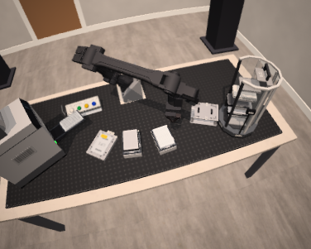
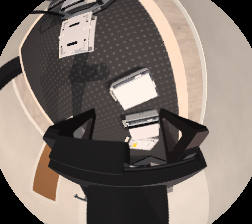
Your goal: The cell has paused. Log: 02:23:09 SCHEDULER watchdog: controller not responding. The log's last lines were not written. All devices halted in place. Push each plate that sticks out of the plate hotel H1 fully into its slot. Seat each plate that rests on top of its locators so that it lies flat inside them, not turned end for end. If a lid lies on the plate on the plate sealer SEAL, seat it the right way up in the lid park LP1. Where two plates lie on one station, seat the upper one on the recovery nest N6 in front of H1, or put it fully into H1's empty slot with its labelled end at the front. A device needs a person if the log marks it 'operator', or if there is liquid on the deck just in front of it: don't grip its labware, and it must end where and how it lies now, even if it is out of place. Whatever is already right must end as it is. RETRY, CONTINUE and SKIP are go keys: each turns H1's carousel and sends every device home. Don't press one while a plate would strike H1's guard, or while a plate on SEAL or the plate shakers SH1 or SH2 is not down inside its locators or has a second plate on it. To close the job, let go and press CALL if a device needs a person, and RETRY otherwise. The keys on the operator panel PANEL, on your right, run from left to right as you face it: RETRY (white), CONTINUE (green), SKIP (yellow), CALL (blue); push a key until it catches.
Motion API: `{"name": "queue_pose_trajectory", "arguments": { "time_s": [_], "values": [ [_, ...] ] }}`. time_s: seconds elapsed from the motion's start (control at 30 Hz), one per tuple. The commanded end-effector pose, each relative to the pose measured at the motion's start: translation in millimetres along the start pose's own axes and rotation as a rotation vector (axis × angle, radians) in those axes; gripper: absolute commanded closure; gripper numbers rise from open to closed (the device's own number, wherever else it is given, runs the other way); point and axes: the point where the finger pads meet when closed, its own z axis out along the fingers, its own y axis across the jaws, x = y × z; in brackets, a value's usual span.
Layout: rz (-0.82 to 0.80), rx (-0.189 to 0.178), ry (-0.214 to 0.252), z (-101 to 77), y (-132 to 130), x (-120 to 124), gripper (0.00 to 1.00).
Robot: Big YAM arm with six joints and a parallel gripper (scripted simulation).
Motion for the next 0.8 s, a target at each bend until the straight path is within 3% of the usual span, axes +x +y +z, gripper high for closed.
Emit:
{"name": "queue_pose_trajectory", "arguments": {
  "time_s": [0.0, 0.57, 0.77],
  "values": [
    [-0.112, 0.018, -0.041, -21.2, -14.3, -7.2, 0.0],
    [-0.462, 0.025, -0.038, -21.2, -14.2, -7.2, 0.0],
    [-0.467, 0.025, -0.038, -21.2, -14.3, -7.2, 0.0]
  ]
}}
